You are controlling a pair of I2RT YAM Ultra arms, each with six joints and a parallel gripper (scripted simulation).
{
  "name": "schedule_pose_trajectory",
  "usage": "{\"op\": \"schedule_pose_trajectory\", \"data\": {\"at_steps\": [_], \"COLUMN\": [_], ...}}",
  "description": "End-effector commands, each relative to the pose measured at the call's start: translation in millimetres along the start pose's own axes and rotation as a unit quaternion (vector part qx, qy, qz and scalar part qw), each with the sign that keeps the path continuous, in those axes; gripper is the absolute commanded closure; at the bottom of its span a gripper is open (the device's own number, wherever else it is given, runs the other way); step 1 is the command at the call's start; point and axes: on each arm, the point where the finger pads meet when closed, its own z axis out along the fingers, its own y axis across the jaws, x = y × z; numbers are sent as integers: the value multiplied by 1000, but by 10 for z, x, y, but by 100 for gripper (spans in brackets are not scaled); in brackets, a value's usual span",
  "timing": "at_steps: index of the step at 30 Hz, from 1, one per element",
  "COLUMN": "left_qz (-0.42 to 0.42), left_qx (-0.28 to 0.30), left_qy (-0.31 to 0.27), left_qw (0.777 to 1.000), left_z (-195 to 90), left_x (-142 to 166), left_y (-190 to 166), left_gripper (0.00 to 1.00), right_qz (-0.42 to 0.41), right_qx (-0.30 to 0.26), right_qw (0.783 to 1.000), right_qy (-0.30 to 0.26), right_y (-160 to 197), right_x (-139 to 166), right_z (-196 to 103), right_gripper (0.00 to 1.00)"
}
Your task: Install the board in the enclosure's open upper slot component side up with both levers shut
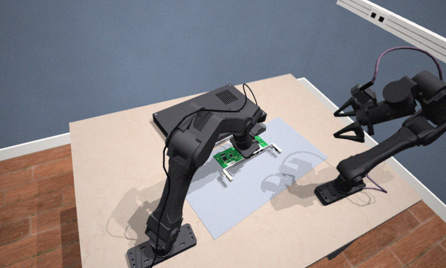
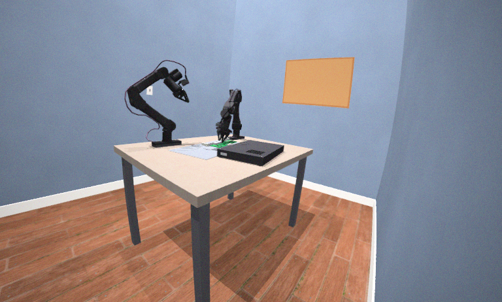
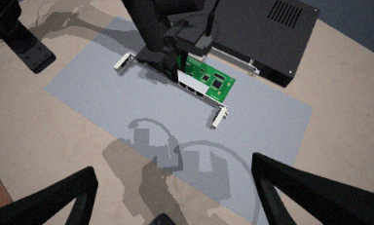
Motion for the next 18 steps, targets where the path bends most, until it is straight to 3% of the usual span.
{"op": "schedule_pose_trajectory", "data": {"at_steps": [1, 18], "left_qz": [5, -3], "left_qx": [-6, -10], "left_qy": [-33, -28], "left_qw": [999, 1000], "left_z": [-100, -181], "left_x": [-209, -363], "left_y": [119, 199], "left_gripper": [81, 81], "right_qz": [-5, -5], "right_qx": [0, 0], "right_qw": [1000, 1000], "right_qy": [2, 2], "right_y": [-2, -2], "right_x": [-10, -10], "right_z": [-19, -19], "right_gripper": [0, 0]}}
